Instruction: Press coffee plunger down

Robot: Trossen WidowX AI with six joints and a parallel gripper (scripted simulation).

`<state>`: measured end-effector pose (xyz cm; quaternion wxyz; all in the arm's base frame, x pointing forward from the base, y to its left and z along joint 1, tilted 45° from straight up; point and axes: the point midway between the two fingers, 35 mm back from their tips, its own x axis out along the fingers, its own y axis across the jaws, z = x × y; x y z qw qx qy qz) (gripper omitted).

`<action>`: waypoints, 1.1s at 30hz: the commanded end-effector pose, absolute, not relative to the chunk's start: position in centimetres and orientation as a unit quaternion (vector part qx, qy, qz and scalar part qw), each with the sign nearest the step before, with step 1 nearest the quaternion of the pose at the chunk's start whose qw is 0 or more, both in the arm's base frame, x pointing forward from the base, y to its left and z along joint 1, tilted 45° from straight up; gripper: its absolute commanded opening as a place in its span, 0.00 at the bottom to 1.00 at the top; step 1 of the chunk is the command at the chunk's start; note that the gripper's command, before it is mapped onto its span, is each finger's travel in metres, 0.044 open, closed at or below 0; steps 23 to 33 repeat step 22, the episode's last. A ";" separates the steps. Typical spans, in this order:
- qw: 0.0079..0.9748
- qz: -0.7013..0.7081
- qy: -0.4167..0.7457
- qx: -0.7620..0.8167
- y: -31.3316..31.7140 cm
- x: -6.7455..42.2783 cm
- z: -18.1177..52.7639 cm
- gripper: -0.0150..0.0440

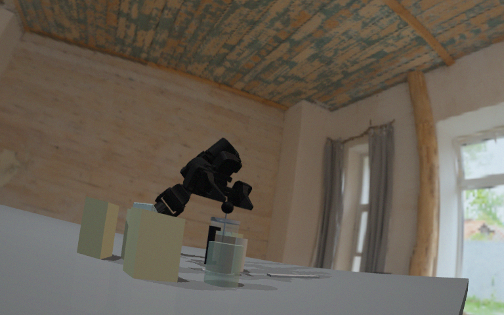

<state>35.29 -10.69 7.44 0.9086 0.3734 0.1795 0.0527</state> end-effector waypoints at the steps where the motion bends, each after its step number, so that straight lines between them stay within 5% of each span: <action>1: 0.909 0.051 0.181 0.371 -11.2 35.0 7.8 1.00; 10: 0.906 0.059 0.187 0.376 -14.8 30.5 13.3 1.00; 33: 0.906 0.059 0.187 0.376 -14.8 30.5 13.1 1.00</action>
